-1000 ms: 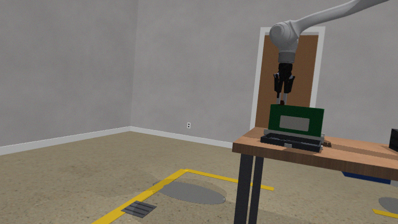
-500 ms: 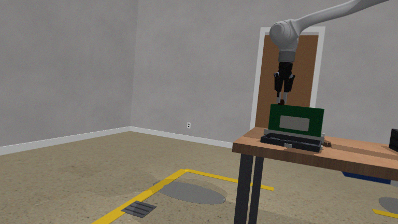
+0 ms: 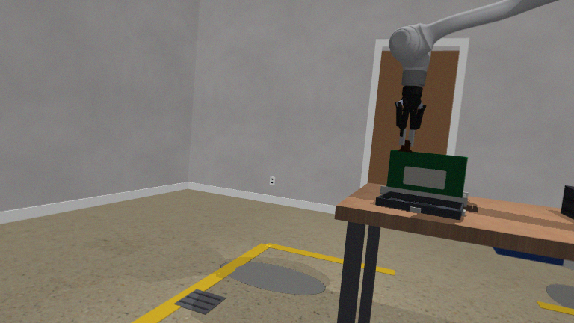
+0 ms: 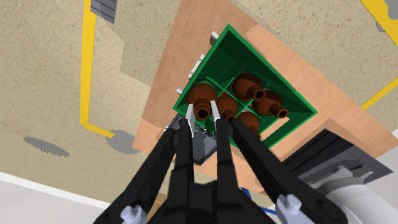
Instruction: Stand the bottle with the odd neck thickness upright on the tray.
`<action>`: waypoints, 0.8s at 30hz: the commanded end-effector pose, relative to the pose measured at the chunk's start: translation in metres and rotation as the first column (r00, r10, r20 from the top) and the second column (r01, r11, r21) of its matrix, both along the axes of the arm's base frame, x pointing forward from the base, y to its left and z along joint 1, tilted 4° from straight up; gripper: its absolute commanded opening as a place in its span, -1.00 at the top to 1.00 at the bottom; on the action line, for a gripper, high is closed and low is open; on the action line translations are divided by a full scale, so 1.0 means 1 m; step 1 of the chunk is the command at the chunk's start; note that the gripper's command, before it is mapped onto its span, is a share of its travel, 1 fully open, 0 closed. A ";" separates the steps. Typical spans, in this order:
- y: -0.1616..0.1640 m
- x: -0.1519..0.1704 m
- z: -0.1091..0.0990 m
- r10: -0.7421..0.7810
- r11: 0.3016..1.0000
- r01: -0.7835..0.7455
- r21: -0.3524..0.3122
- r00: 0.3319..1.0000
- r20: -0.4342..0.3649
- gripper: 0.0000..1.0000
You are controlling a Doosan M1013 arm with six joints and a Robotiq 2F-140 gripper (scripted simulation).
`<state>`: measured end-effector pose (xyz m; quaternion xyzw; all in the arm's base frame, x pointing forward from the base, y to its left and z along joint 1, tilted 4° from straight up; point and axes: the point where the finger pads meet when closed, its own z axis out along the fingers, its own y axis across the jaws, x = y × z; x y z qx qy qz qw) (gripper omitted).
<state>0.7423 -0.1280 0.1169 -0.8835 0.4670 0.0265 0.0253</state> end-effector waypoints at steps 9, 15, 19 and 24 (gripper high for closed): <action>-0.001 0.000 0.011 0.000 1.000 0.000 0.000 1.000 0.000 1.00; -0.001 0.000 0.016 0.000 1.000 0.000 0.000 1.000 0.000 1.00; -0.001 0.000 0.019 0.000 1.000 0.000 0.000 1.000 0.000 1.00; -0.001 0.000 0.020 0.000 1.000 0.000 0.000 1.000 0.000 1.00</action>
